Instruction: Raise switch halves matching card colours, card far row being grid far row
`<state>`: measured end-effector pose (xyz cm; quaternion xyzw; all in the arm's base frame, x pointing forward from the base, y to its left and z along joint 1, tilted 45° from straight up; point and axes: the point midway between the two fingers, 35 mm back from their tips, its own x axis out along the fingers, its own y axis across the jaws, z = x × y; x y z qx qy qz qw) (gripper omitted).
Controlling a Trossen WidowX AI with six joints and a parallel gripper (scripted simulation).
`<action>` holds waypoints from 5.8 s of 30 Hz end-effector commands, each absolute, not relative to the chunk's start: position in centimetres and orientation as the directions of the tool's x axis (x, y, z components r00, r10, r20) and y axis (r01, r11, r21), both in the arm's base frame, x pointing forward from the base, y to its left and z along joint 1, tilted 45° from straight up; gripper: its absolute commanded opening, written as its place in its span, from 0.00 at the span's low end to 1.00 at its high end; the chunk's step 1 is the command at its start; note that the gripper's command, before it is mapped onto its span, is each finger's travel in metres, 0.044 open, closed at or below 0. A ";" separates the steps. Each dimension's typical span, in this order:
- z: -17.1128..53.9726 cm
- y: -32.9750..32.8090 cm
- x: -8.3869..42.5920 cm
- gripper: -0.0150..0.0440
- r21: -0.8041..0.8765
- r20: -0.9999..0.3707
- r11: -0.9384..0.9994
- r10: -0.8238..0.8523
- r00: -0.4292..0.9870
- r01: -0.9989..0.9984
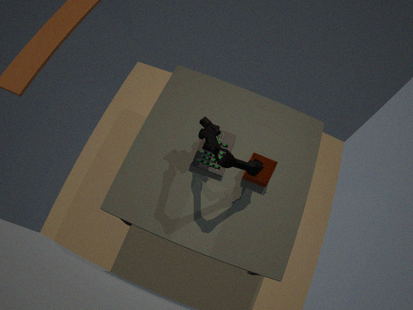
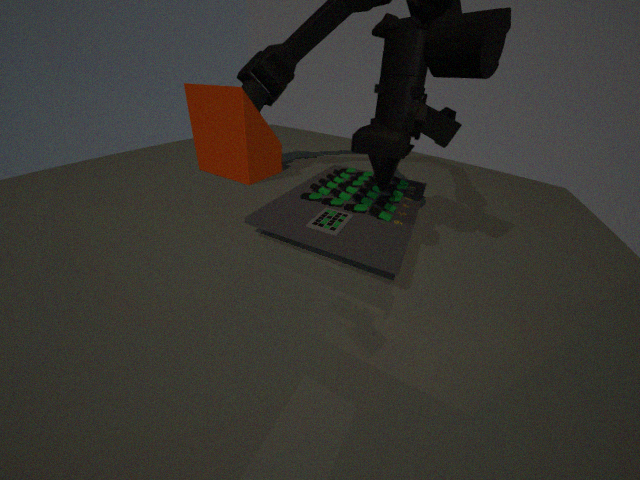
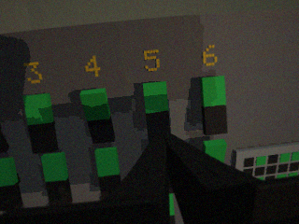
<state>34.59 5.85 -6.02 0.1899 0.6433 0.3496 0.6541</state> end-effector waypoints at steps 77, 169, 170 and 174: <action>-6.9 6.6 34.5 0.25 0.699 -0.709 0.684 0.701 -0.077 -0.210; -3.0 10.6 27.0 0.25 0.705 -0.707 0.679 0.696 -0.127 -0.202; -3.0 10.6 27.0 0.25 0.705 -0.707 0.679 0.696 -0.127 -0.202; -3.1 10.7 27.0 0.25 0.705 -0.707 0.679 0.696 -0.127 -0.202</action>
